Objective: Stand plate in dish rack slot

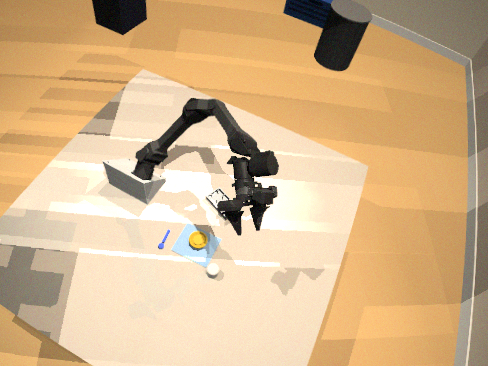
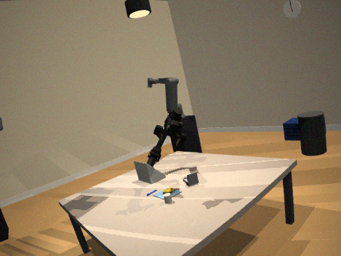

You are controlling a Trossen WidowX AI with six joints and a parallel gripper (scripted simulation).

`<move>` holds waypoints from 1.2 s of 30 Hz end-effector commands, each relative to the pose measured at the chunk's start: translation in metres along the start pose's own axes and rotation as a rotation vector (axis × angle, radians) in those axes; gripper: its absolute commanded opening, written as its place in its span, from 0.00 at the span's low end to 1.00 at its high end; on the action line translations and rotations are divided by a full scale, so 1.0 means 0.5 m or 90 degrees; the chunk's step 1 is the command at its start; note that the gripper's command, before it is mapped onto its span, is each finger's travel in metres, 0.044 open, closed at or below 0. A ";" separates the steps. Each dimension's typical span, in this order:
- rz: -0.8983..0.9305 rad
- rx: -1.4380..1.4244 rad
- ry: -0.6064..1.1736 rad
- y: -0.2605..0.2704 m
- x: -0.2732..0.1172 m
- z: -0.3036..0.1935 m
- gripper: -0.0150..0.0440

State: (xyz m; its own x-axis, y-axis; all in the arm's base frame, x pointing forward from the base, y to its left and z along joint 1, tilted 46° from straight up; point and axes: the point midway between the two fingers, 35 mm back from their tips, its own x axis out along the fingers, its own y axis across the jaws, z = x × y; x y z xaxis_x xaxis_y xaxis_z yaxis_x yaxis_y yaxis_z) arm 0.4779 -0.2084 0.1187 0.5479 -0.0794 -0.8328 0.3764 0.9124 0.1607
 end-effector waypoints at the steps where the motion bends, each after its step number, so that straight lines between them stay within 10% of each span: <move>1: 0.026 -0.036 0.065 -0.004 0.020 -0.054 0.93; 36: 0.482 -0.195 0.451 0.039 -0.020 -0.440 0.93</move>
State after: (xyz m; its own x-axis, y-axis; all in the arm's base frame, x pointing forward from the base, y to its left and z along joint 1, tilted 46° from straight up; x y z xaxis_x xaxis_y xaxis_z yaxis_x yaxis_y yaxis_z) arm 0.3174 -0.1037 0.0125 -0.0322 0.6928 -0.7204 -0.1283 0.7120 0.6904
